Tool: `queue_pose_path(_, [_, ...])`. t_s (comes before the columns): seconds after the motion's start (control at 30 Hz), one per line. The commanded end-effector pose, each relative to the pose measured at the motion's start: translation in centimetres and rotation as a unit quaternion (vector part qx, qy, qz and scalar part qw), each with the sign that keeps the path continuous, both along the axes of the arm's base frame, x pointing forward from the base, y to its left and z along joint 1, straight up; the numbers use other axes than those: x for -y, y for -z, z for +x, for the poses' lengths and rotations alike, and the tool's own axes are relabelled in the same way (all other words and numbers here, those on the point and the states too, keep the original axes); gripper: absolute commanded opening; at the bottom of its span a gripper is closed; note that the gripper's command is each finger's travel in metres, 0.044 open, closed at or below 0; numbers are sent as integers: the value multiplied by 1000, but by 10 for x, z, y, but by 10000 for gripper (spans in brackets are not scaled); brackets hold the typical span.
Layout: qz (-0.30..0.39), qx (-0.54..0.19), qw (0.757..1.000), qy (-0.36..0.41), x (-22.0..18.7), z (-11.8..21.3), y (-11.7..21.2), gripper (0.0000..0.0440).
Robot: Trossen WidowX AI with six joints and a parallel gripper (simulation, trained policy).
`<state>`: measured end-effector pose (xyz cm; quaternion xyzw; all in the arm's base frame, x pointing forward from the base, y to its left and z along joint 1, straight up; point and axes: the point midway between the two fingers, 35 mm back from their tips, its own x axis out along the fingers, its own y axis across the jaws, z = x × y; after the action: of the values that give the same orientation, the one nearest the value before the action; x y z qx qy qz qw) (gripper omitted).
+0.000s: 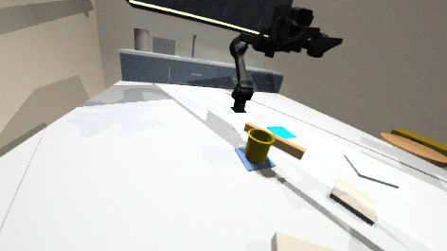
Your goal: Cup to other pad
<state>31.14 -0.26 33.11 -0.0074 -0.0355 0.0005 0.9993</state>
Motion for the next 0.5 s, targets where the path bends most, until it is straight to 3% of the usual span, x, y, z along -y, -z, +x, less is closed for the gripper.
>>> queue_pose_path(0.0, [1, -3, 1000, 2, 0, 1, 0, 374])
queue_pose_path(0.33, [17, -59, 998, 7, -2, 8, 12, 112])
queue_pose_path(0.47, [26, -87, 996, 4, -6, 13, 17, 93])
